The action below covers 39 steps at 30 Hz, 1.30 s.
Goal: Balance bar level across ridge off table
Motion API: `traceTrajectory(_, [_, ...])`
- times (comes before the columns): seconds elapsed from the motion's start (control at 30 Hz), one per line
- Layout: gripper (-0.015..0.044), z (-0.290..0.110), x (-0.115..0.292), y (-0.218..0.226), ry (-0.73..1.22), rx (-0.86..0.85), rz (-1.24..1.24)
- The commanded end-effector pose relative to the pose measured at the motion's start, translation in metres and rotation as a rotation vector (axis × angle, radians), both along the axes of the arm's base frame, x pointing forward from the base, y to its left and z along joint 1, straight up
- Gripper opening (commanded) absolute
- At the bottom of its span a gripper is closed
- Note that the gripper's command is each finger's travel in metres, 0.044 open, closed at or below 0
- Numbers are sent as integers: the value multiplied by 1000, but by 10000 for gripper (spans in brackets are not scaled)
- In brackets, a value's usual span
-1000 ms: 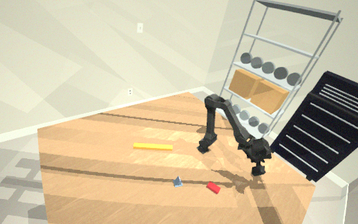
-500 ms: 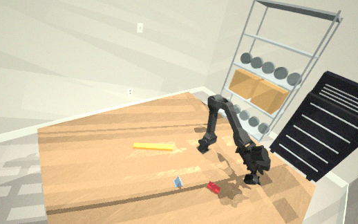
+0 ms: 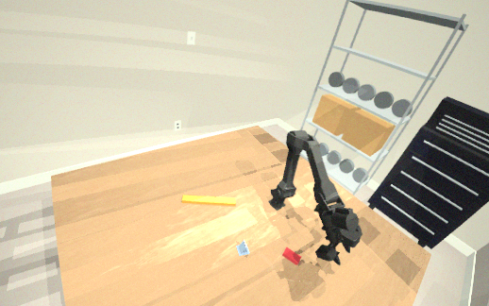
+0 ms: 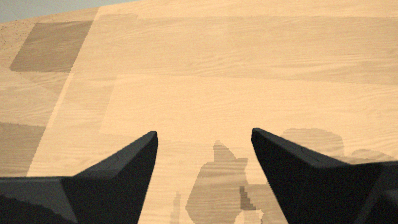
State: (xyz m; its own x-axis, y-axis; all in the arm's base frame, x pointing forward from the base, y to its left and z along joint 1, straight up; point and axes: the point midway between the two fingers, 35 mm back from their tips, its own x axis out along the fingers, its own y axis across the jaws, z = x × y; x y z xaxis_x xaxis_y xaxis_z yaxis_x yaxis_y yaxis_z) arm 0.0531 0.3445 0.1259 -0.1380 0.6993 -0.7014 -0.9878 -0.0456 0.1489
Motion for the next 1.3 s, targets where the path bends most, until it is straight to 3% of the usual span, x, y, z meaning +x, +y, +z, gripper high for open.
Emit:
traceTrajectory(0.0, [315, 2, 23, -2, 3, -15, -85])
traceTrajectory(0.57, [315, -3, 113, -33, 39, -114, -392])
traceTrajectory(1.27, [315, -6, 206, -103, 116, -227, -756])
